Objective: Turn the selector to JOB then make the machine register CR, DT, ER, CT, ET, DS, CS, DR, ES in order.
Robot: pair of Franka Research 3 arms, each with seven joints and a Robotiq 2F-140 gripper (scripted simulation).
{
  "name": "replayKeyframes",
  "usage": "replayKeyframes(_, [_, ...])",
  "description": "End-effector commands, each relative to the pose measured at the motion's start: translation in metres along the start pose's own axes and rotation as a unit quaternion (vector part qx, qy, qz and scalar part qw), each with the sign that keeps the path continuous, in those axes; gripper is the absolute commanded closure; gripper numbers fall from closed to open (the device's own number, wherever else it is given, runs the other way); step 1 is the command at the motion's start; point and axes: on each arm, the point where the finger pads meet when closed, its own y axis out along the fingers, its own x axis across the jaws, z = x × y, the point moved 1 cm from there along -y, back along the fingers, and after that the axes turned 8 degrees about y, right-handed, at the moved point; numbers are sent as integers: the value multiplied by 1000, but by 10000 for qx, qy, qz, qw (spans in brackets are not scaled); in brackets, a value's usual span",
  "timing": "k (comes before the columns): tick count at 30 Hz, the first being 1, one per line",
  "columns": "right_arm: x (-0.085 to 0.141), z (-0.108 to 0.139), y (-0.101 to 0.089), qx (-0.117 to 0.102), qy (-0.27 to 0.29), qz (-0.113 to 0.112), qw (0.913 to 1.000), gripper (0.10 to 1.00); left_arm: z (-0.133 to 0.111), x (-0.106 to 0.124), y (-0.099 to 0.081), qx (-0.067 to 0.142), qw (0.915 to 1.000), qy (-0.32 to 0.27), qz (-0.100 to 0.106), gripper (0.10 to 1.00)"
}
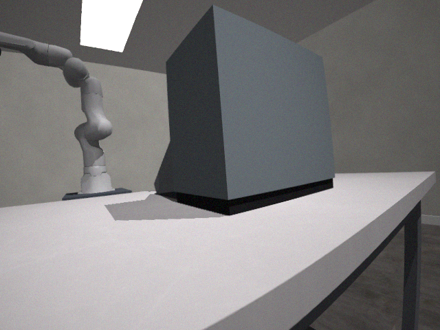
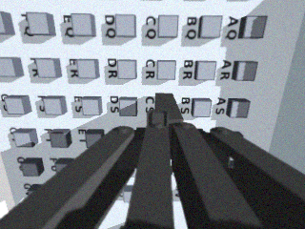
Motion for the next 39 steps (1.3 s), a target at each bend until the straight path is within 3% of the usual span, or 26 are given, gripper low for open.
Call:
replayKeyframes(1, [2,0,0,-2,-20,-11,10000,98,0,2,-3,-13,10000,-15,-12,999])
replayKeyframes(20, [2,0,0,-2,-20,-11,10000,98,0,1,-29,-13,10000,-15,-12,999])
replayKeyframes(32, [2,0,0,-2,-20,-11,10000,98,0,1,-32,-13,10000,-15,-12,999])
replayKeyframes(39, [2,0,0,-2,-20,-11,10000,98,-21,-14,-32,-13,10000,-15,-12,999])
